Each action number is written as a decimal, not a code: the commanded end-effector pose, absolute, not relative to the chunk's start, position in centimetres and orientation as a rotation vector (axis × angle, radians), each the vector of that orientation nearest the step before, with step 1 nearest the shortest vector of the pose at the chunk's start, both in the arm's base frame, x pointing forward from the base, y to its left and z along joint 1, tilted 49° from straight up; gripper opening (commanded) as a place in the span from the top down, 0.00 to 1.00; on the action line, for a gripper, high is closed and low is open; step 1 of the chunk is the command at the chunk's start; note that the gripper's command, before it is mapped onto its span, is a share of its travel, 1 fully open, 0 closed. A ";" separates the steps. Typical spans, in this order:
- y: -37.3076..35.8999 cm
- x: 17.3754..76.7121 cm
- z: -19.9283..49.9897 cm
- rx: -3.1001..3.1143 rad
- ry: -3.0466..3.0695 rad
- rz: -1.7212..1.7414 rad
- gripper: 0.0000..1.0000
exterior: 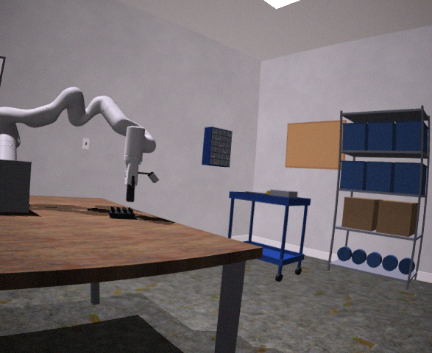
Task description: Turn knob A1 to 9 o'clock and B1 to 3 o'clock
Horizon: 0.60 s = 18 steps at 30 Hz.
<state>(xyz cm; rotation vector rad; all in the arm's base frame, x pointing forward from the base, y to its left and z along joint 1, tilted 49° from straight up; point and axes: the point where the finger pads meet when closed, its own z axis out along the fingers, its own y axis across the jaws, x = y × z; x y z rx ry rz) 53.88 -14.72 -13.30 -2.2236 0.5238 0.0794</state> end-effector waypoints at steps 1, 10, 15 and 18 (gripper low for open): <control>-14.8 53.9 -13.2 -2.218 0.551 0.090 0.81; -15.1 53.9 -13.0 -2.119 0.886 0.248 0.81; -15.2 53.9 -12.9 -2.058 1.037 0.321 0.81; -15.3 53.9 -12.8 -2.008 1.148 0.374 0.81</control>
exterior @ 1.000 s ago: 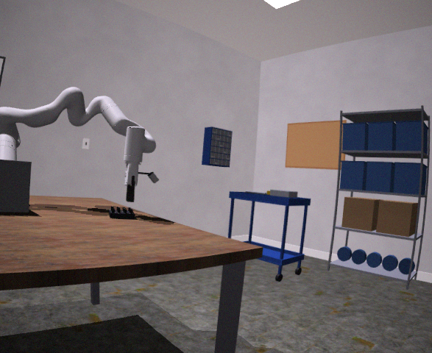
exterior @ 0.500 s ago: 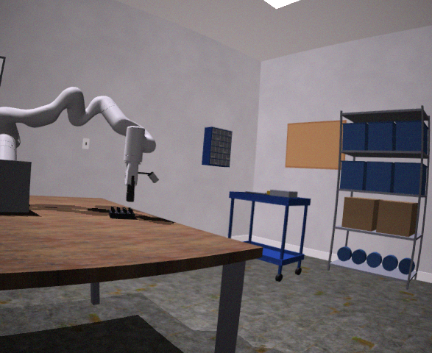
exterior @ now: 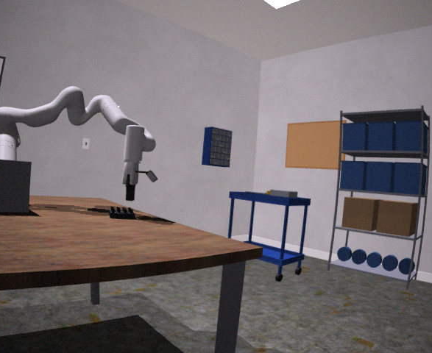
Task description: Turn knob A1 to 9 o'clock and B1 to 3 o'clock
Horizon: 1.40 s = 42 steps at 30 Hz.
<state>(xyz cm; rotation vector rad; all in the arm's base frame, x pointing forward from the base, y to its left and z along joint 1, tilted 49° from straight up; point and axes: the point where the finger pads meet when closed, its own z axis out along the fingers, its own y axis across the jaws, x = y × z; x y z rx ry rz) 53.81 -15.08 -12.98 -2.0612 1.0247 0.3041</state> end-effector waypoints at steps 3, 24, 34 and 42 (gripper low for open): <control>-15.4 53.9 -12.8 -1.951 1.259 0.428 0.81; -15.9 53.7 -12.2 -1.448 1.934 0.769 0.81; -16.2 53.7 -12.0 -1.155 2.191 0.906 0.81; -16.3 53.7 -11.9 -1.032 2.281 0.956 0.81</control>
